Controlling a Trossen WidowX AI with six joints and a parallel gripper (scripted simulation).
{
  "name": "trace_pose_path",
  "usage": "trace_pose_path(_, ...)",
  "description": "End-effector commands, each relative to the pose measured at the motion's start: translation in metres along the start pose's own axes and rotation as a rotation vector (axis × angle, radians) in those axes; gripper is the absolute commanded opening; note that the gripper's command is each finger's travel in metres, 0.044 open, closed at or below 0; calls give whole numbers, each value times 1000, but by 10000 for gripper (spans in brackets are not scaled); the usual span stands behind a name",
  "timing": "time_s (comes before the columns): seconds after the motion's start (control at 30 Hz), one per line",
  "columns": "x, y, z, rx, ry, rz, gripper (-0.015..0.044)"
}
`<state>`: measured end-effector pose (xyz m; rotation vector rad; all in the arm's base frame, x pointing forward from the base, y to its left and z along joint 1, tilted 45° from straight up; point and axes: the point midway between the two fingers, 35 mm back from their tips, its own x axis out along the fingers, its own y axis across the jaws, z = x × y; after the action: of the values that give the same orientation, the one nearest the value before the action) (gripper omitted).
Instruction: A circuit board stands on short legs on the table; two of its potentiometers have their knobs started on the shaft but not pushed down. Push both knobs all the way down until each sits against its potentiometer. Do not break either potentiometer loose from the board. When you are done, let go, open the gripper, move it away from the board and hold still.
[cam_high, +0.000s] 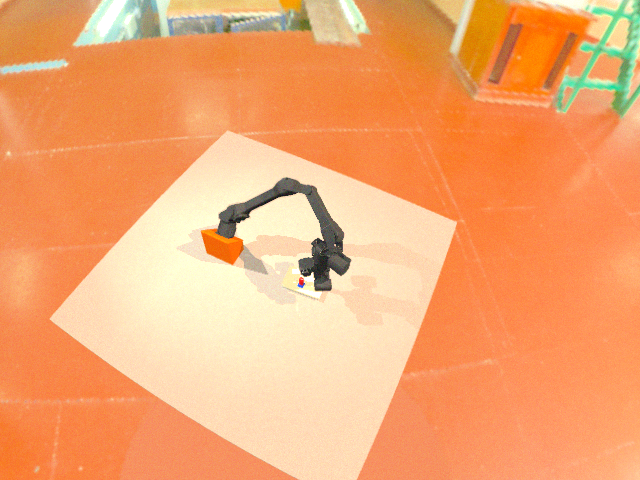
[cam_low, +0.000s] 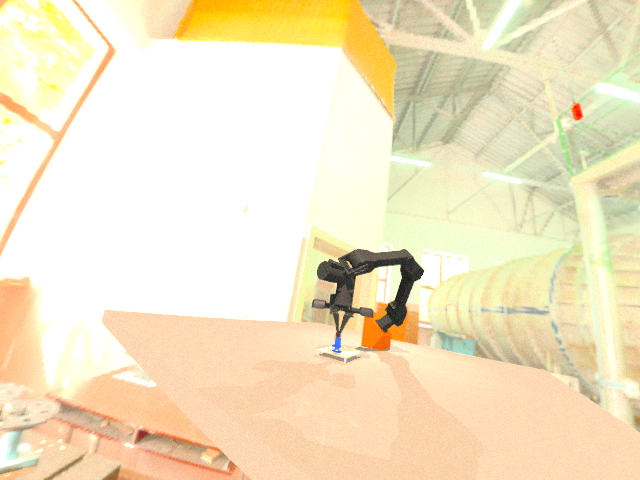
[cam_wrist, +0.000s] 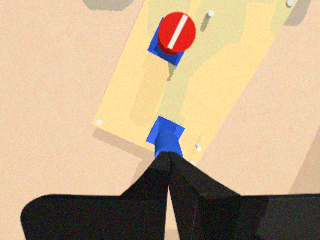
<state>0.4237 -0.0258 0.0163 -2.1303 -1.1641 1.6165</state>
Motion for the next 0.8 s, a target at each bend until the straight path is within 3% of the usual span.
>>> trace_pose_path(0.0, -1, -1, -2, -11, -9, -8, 0)
trace_pose_path(0.3, -15, -1, -1, -11, -9, -8, 0)
trace_pose_path(0.6, -10, -2, 0, -6, -6, -10, 236)
trace_pose_path(0.77, -28, -13, 42, -4, -12, -2, 368)
